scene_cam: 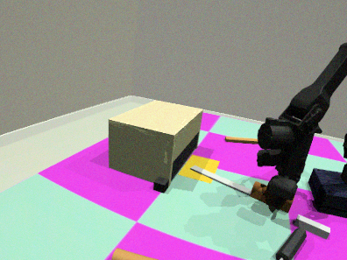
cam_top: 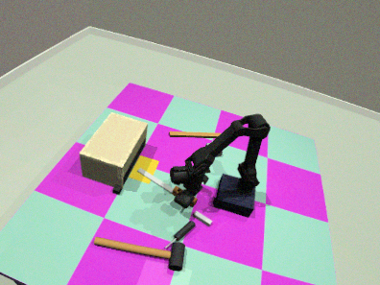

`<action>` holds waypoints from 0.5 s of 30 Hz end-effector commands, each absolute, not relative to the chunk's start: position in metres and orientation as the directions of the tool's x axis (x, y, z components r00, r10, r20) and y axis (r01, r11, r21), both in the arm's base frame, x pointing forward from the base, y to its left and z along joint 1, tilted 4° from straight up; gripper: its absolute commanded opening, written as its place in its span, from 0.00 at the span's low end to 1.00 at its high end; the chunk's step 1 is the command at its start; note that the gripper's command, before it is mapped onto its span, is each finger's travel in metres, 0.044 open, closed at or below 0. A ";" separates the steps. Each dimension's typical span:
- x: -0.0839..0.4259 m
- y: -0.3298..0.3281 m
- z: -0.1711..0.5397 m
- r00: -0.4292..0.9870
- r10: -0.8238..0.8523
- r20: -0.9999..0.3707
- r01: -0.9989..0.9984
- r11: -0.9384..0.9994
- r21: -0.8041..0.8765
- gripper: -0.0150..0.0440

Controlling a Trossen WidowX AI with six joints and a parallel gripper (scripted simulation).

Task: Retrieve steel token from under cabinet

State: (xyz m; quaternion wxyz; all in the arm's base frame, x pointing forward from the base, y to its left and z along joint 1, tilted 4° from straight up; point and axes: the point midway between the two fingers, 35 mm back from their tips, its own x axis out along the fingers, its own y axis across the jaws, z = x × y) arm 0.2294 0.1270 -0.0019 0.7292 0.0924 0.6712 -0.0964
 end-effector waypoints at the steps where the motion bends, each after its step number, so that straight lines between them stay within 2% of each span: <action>1: 0.231 0.134 0.000 0.084 -0.014 -0.996 0.274 0.962 0.010 0.25; 15: 0.231 0.151 0.000 0.084 -0.013 -0.996 0.291 0.957 0.012 0.25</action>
